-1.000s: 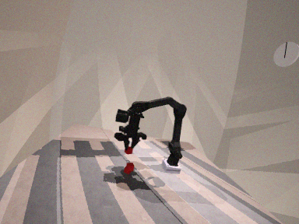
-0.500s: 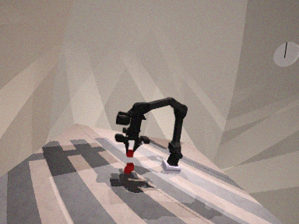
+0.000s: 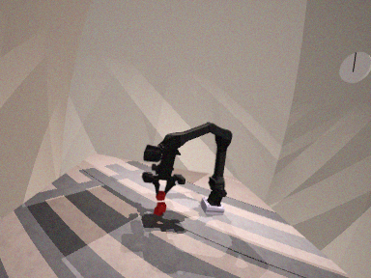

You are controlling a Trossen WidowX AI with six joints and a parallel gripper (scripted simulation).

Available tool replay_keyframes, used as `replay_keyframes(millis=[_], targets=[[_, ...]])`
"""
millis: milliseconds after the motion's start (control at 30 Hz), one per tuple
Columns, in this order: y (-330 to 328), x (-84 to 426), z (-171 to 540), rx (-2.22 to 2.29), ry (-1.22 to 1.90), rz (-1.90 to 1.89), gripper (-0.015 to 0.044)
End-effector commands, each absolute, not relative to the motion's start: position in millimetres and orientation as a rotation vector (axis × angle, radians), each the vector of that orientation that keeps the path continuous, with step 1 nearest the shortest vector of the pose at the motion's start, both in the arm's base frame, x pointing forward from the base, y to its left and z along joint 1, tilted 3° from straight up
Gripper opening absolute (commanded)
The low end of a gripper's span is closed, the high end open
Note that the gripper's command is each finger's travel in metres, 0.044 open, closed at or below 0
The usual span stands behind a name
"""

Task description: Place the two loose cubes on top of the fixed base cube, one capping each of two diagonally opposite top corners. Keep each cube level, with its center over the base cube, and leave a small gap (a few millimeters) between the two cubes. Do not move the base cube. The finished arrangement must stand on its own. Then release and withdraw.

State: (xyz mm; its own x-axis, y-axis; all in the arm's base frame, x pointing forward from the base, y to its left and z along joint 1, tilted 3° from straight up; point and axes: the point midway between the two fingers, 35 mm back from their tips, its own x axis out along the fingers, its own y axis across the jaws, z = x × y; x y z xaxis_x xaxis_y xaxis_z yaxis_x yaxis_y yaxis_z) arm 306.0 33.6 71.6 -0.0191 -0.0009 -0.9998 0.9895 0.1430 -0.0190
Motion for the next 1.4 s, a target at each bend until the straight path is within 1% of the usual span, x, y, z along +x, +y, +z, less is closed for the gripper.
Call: replay_keyframes(millis=[0, 367, 800, 1367], targets=[[33, 305, 67, 1.088, 1.283, -1.121, 0.0105], [33, 305, 66, 1.088, 1.283, -1.121, 0.0105], [33, 306, 38, 1.128, 1.295, -1.128, 0.0105], [33, 306, 36, 1.129, 1.295, -1.128, 0.0105]])
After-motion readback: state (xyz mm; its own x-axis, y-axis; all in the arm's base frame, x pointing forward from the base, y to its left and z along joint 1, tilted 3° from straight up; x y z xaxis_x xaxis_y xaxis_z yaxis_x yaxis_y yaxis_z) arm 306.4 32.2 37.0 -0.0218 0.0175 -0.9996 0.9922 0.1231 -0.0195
